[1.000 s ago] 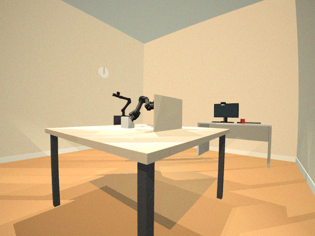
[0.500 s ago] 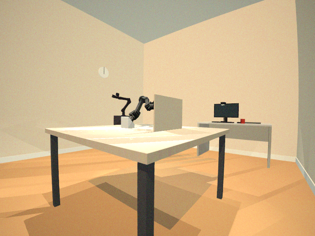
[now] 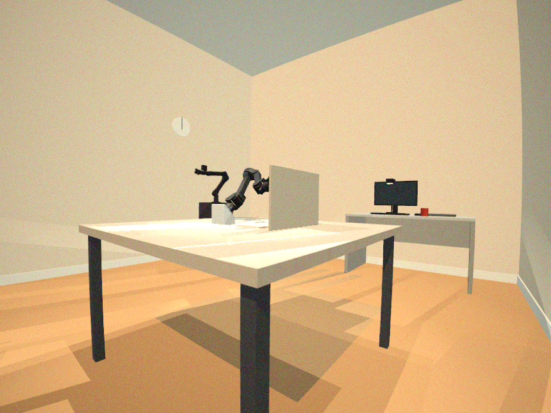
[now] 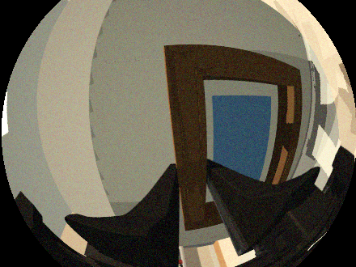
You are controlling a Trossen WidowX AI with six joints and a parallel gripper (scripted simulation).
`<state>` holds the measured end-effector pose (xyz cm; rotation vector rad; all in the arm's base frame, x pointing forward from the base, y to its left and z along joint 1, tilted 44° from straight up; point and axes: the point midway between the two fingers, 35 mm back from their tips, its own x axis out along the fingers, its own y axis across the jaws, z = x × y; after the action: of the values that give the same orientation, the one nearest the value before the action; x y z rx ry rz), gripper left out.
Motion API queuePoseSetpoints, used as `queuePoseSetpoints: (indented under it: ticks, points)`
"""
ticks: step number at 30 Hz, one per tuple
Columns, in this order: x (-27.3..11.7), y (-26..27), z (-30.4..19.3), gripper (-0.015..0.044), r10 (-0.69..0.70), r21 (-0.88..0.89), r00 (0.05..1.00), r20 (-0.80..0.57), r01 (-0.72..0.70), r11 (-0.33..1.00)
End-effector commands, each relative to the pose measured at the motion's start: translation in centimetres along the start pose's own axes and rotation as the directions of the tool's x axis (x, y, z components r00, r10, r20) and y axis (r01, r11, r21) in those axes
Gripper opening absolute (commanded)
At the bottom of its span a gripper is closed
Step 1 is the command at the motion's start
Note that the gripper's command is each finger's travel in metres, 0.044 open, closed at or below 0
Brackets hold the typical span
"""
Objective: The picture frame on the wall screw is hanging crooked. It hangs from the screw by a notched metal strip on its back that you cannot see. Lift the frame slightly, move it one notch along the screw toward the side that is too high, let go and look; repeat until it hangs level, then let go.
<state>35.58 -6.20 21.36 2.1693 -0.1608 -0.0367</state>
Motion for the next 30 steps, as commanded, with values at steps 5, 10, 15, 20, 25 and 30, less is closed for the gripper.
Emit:
queuePoseSetpoints:
  ticks: [5, 10, 15, 20, 25, 30]
  points:
    - [0.0, -0.04, 0.0, 0.0, 0.0, 0.004, 1.0, 0.0, 0.0, 1.0]
    - [0.0, -0.06, 0.01, 0.0, 0.0, 0.005, 1.0, 0.0, 0.0, 1.0]
    - [0.0, -0.07, 0.01, 0.0, 0.0, 0.058, 1.0, -0.001, 0.0, 0.998]
    - [0.0, -0.06, 0.02, 0.0, 0.0, 0.084, 1.0, -0.001, 0.0, 0.996]
    - [0.0, -0.06, 0.02, 0.0, 0.0, 0.105, 1.0, -0.001, 0.0, 0.995]
    - [0.0, -0.06, 0.03, 0.0, 0.0, 0.12, 1.0, -0.002, 0.0, 0.993]
